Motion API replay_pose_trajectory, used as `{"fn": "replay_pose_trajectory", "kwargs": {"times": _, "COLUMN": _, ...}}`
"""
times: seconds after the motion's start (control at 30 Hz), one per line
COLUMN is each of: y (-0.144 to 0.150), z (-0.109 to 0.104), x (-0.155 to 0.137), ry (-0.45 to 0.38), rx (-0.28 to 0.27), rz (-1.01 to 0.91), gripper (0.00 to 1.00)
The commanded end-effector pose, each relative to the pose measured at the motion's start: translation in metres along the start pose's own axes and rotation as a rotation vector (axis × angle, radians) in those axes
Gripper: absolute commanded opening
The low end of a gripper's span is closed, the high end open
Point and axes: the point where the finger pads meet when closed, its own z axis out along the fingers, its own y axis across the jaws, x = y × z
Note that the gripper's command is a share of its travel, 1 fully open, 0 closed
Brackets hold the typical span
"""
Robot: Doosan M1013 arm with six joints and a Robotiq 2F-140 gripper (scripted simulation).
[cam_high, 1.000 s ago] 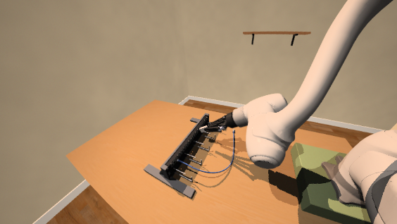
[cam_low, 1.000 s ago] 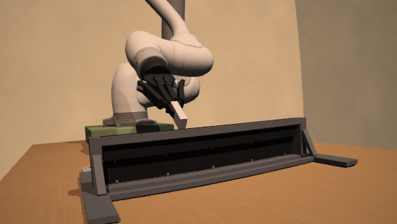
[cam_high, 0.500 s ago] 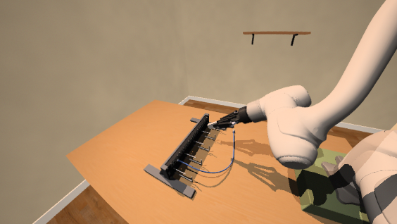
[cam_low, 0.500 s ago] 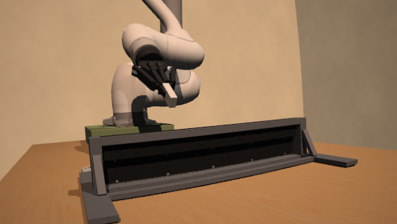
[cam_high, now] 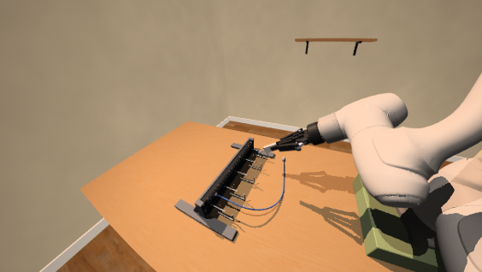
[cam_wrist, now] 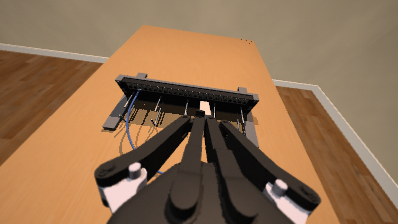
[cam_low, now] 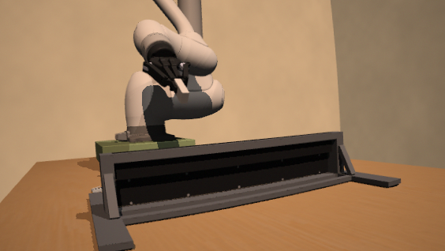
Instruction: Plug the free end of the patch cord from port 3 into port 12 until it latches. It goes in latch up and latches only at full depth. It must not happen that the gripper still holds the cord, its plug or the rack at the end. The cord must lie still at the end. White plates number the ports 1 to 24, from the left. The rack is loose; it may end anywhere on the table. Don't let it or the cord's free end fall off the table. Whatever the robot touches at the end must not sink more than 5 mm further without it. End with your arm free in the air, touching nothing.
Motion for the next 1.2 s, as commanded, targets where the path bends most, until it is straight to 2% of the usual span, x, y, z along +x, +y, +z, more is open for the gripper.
{"fn": "replay_pose_trajectory", "kwargs": {"times": 0.0, "y": 0.001, "z": -0.004, "x": -0.004, "ry": -0.008, "rx": 0.001, "rz": 0.004, "gripper": 0.00}}
{"fn": "replay_pose_trajectory", "kwargs": {"times": 0.47, "y": 0.028, "z": -0.004, "x": -0.005, "ry": -0.008, "rx": 0.001, "rz": 0.004, "gripper": 0.00}}
{"fn": "replay_pose_trajectory", "kwargs": {"times": 0.87, "y": 0.086, "z": -0.004, "x": -0.005, "ry": -0.008, "rx": 0.001, "rz": 0.004, "gripper": 0.00}}
{"fn": "replay_pose_trajectory", "kwargs": {"times": 1.17, "y": 0.100, "z": -0.004, "x": -0.005, "ry": -0.008, "rx": 0.001, "rz": 0.004, "gripper": 0.00}}
